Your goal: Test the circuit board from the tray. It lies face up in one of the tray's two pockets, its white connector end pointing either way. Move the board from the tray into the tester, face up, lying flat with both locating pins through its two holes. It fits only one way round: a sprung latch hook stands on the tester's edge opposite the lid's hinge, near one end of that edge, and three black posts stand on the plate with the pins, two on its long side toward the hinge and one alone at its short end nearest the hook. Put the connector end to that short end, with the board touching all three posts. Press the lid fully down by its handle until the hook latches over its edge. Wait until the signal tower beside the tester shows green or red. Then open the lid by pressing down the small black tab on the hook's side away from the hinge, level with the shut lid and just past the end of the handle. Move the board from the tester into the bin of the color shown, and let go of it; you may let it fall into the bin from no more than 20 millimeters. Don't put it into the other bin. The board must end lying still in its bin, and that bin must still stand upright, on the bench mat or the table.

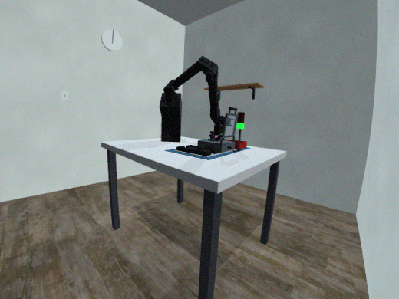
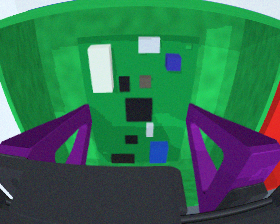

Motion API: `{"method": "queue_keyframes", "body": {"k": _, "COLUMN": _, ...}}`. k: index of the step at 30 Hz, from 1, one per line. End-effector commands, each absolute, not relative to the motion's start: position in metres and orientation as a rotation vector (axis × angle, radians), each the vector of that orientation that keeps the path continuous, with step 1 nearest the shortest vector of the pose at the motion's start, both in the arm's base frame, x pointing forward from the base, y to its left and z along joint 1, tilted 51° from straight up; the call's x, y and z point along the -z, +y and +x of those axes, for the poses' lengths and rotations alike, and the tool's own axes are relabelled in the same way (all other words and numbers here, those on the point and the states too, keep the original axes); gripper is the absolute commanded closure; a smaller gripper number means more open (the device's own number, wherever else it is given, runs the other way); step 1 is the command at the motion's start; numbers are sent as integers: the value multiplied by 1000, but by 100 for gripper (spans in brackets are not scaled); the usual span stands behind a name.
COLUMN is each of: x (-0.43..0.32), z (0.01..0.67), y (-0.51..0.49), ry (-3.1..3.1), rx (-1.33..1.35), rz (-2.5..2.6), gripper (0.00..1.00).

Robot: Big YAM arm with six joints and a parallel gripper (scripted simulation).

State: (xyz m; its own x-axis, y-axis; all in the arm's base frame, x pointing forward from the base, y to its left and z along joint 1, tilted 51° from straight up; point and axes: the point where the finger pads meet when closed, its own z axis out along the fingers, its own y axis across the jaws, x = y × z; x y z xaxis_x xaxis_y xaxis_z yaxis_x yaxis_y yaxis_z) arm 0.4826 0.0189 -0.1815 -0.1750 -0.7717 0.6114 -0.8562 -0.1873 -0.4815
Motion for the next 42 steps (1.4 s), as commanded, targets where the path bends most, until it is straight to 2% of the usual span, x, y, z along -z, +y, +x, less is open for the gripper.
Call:
{"method": "queue_keyframes", "body": {"k": 1, "x": 181, "z": 485, "y": 14, "ry": -1941, "rx": -1306, "rz": 1947, "gripper": 28}}
{"method": "queue_keyframes", "body": {"k": 42, "x": 182, "z": 485, "y": 13, "ry": -1940, "rx": -1305, "rz": 1947, "gripper": 28}}
